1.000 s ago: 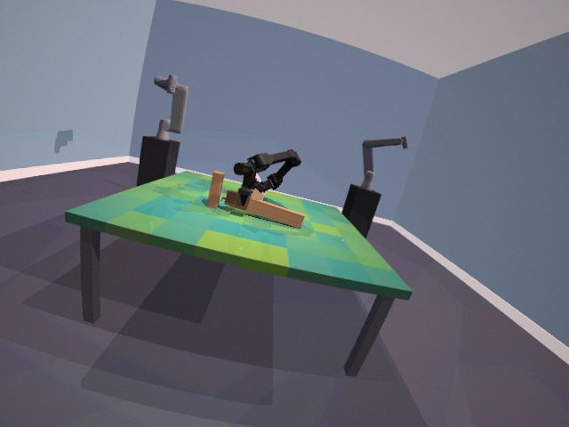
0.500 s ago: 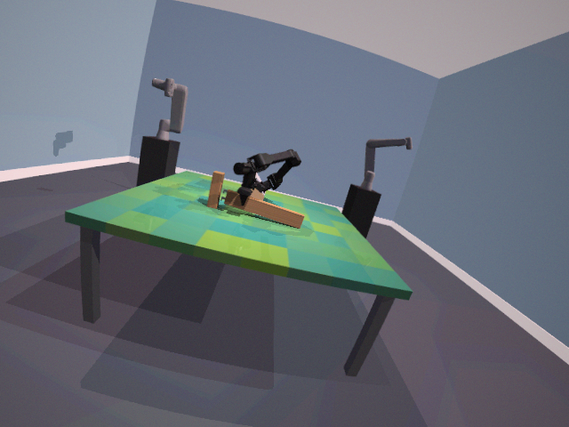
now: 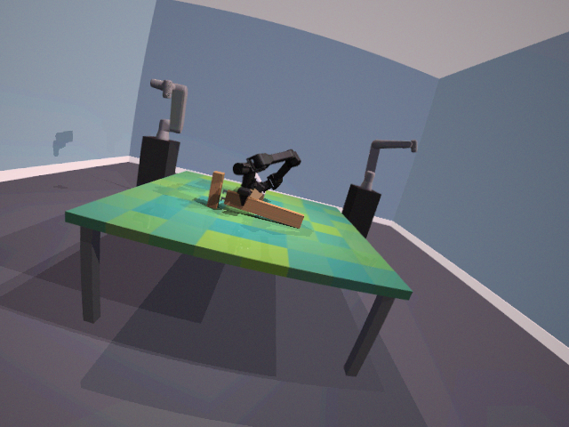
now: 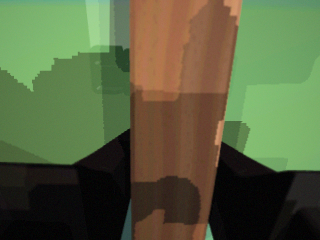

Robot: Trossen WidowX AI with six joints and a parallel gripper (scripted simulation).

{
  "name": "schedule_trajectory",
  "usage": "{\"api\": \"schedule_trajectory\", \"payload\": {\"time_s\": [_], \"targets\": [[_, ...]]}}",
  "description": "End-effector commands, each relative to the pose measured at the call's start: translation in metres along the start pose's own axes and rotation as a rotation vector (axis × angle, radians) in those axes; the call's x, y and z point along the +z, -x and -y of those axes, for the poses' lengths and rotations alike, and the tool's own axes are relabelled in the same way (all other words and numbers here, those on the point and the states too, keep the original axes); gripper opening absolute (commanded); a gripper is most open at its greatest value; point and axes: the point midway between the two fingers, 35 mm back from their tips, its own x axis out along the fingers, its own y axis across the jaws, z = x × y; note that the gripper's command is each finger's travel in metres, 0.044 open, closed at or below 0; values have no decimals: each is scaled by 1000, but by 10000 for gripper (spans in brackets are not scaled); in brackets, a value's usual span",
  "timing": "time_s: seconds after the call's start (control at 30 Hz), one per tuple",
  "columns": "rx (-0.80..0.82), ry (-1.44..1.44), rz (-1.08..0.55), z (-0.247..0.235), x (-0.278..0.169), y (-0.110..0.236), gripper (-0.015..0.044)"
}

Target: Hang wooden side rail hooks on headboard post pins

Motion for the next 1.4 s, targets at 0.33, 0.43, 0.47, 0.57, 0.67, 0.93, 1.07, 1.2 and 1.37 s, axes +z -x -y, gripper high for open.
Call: {"api": "schedule_trajectory", "payload": {"time_s": [0.33,0.43,0.47,0.57,0.67,0.93,1.07,1.2,1.37], "targets": [[-8,4,-8,2,-4,4,0],[-8,4,-8,3,-4,4,0],[-8,4,-8,2,-4,5,0],[-8,4,-8,2,-5,5,0],[-8,4,-8,2,-5,5,0],[-8,4,-8,2,-6,6,0],[-8,4,-8,3,-6,5,0],[-8,4,-8,3,-7,6,0],[-8,4,-8,2,-7,5,0]]}}
